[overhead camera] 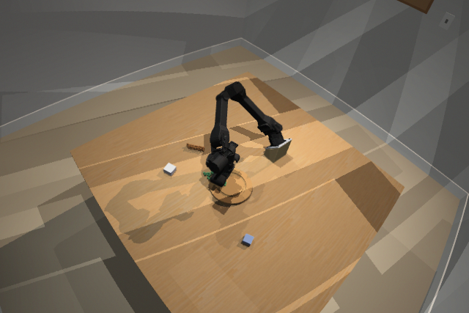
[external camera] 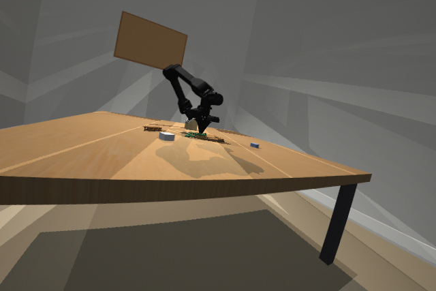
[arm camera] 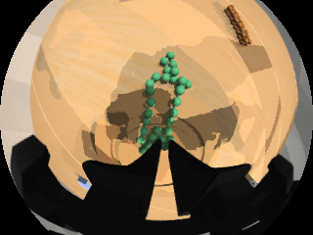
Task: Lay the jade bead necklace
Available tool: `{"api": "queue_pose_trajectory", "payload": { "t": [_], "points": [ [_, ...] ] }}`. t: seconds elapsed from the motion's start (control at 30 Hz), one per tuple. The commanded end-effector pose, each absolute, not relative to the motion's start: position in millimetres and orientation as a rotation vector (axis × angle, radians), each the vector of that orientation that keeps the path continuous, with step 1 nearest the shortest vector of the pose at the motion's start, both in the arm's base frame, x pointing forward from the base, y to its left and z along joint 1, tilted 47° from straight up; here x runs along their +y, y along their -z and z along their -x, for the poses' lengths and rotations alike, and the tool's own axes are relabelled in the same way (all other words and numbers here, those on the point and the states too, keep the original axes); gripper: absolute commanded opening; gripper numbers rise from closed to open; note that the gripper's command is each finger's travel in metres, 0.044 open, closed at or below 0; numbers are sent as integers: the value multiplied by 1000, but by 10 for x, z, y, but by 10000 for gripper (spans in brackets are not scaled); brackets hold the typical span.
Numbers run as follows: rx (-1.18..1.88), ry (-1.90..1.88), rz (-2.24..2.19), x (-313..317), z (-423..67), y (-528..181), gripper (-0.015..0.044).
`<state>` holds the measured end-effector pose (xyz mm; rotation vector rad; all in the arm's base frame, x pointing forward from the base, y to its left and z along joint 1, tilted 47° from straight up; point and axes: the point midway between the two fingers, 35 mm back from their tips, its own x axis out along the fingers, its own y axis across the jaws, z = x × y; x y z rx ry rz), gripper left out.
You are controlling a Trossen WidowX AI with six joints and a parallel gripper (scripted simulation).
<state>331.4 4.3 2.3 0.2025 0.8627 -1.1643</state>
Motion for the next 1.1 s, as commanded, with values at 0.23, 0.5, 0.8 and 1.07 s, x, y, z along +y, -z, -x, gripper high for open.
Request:
{"api": "queue_pose_trajectory", "payload": {
  "t": [0.23, 0.5, 0.8, 1.07],
  "points": [
    [869, 1170, -190, 14, -3294, -2, 0],
    [863, 1165, -202, 42, -3314, -23, 131],
    [864, 1165, -202, 57, -3311, -36, 367],
    [870, 1170, -191, 217, -3263, -189, 440]
  ]
}}
